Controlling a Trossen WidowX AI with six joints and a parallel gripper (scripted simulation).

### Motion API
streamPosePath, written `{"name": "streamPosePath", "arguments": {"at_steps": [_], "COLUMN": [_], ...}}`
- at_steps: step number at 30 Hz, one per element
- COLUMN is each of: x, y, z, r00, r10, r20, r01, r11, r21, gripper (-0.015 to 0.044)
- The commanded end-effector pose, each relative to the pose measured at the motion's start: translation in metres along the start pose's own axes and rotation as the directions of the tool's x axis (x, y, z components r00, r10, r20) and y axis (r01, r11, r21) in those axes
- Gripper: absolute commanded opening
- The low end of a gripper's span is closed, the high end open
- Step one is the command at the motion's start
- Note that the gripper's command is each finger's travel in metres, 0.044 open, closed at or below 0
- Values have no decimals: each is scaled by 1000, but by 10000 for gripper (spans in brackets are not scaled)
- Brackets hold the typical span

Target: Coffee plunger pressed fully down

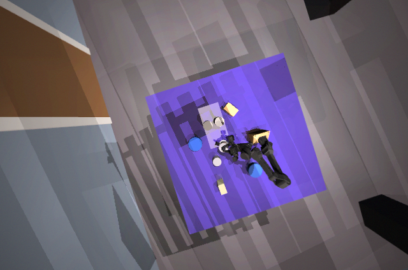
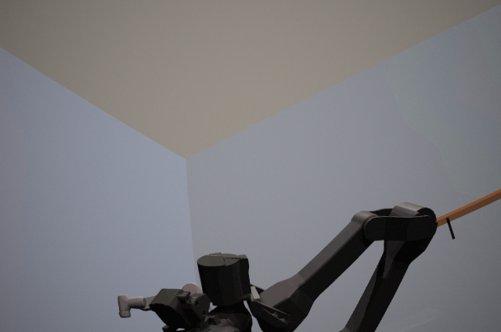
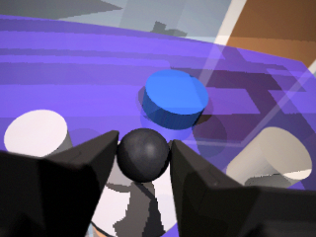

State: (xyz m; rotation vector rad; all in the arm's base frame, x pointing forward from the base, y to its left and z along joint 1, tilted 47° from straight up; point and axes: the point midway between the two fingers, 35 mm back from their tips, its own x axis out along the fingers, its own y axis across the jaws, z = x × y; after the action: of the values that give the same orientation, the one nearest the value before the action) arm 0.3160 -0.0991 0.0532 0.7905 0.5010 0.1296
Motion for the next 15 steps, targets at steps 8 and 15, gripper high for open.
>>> {"name": "streamPosePath", "arguments": {"at_steps": [8, 15], "x": [3, 0], "y": [-1, -1], "z": [-5, 0], "r00": [1000, 1000], "r10": [8, 1], "r20": [-18, -1], "r01": [-7, -1], "r11": [1000, 1000], "r21": [16, 3], "gripper": [126, 126]}}
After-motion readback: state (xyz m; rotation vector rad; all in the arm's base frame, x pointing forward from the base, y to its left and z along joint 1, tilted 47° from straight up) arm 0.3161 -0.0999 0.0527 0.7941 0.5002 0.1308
